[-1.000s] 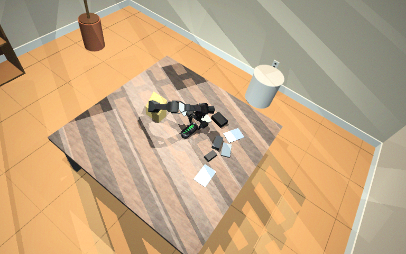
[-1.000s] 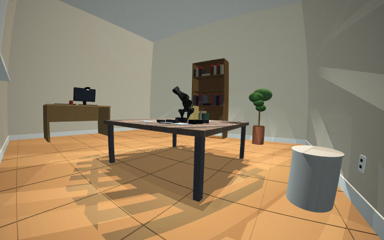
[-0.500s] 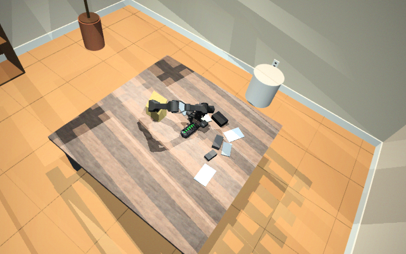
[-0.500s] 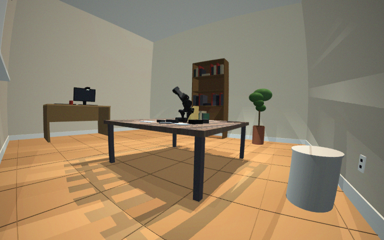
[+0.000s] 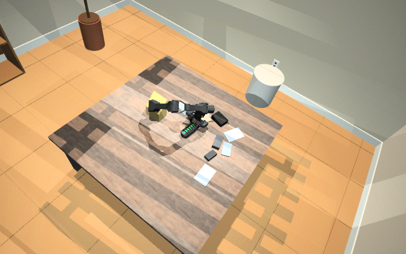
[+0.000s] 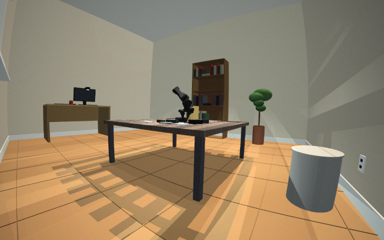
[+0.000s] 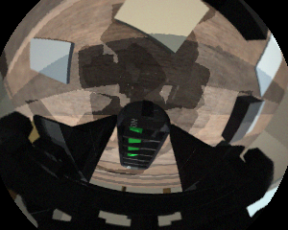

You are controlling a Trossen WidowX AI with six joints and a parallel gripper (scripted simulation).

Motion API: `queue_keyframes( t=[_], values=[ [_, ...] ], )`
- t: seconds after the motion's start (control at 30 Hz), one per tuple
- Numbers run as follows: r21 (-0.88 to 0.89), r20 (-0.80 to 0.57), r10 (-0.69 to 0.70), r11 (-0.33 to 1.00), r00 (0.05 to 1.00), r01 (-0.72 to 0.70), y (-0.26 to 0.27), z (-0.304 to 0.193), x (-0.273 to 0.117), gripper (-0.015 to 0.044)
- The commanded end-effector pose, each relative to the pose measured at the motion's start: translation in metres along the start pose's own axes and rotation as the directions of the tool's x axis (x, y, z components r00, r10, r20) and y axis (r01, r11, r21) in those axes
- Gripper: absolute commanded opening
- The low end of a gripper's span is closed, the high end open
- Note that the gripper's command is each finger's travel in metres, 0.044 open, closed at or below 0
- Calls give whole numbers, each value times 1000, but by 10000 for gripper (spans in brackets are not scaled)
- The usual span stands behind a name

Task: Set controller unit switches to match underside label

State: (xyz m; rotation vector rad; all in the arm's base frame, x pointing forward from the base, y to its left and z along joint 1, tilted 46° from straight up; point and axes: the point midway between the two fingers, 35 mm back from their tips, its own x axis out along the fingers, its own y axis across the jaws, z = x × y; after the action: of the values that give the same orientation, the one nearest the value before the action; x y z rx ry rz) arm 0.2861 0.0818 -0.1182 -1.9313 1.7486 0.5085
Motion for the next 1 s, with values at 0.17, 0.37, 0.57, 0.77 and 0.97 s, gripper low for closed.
queue_keyframes(
  t=[0.17, 0.37, 0.57, 0.77, 0.97],
  values=[
    [-4, 1, -4, 1000, 1000, 4, 0, -3, -3, 335],
    [-4, 5, -3, 1000, 1000, 4, 0, -5, -6, 335],
    [-4, 13, -3, 1000, 1000, 3, 0, -8, -11, 335],
    [-5, 25, -3, 1000, 1000, 3, 0, -11, -14, 335],
    [-5, 38, -3, 1000, 999, 3, 0, -14, -18, 335]
  ],
)
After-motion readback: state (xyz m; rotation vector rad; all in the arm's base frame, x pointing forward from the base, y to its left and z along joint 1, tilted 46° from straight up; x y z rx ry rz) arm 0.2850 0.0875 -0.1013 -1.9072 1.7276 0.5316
